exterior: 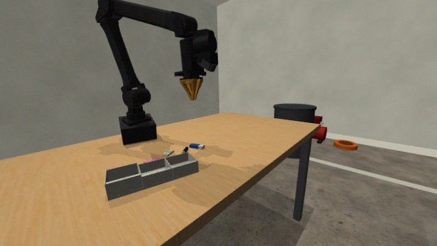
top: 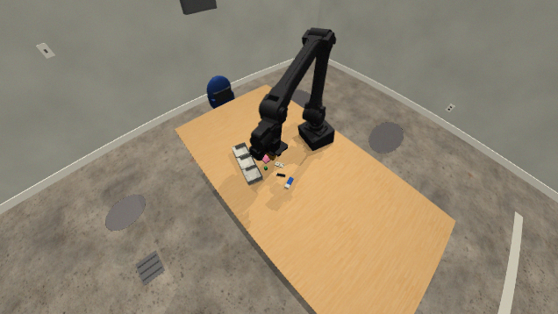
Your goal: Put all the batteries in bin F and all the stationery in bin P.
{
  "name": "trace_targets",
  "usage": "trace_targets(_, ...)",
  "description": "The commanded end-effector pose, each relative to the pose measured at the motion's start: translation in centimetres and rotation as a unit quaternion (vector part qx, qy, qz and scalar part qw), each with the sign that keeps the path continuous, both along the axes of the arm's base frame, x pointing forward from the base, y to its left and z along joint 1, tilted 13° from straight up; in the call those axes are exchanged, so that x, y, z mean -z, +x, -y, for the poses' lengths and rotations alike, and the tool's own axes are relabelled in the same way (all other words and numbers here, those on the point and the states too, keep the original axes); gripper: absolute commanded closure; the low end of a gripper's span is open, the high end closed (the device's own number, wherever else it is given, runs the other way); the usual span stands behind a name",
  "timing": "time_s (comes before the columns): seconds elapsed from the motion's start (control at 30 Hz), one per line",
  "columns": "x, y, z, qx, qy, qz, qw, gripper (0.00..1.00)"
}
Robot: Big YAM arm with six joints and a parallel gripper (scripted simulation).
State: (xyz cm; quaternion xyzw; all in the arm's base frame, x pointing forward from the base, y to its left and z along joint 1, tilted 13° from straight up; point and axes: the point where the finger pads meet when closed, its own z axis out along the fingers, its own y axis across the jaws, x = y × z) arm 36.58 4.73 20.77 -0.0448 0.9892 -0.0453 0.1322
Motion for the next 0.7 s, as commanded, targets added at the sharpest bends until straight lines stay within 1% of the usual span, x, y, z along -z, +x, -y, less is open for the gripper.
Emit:
trace_targets(0.0, -0.5, -1.4, 1.7, 0.007, 0.002, 0.003, 1.000, 0.92)
trace_targets(0.03, -0.4, -1.9, 2.4, 0.007, 0.002, 0.003, 1.000, 0.92)
trace_targets(0.1, -0.1, -3.1, 3.6, 0.058, 0.016, -0.002, 0.998, 0.92)
trace_targets(0.13, 0.1, -3.6, 4.1, 0.047, 0.013, -0.003, 0.999, 0.92)
trace_targets(0.2, 0.4, -4.6, 5.1, 0.047, 0.013, -0.003, 0.999, 0.92)
trace_targets(0.27, 0.8, -5.9, 6.2, 0.098, 0.027, -0.008, 0.995, 0.92)
trace_targets(0.3, 1.0, -6.5, 6.7, 0.088, 0.025, -0.009, 0.996, 0.92)
trace_targets(0.37, 1.2, -7.4, 7.4, 0.088, 0.024, -0.009, 0.996, 0.92)
trace_targets(0.47, 1.2, -7.4, 7.4, 0.088, 0.024, -0.009, 0.996, 0.92)
trace_targets(0.5, -0.6, -5.3, 6.8, 0.076, 0.025, 0.012, 0.997, 0.92)
trace_targets(0.53, -0.6, -5.2, 6.7, 0.076, 0.025, 0.013, 0.997, 0.92)
trace_targets(0.6, 0.3, -5.7, 6.7, 0.076, 0.024, 0.003, 0.997, 0.92)
trace_targets(0.67, 0.2, -5.6, 6.9, 0.081, 0.024, 0.005, 0.996, 0.92)
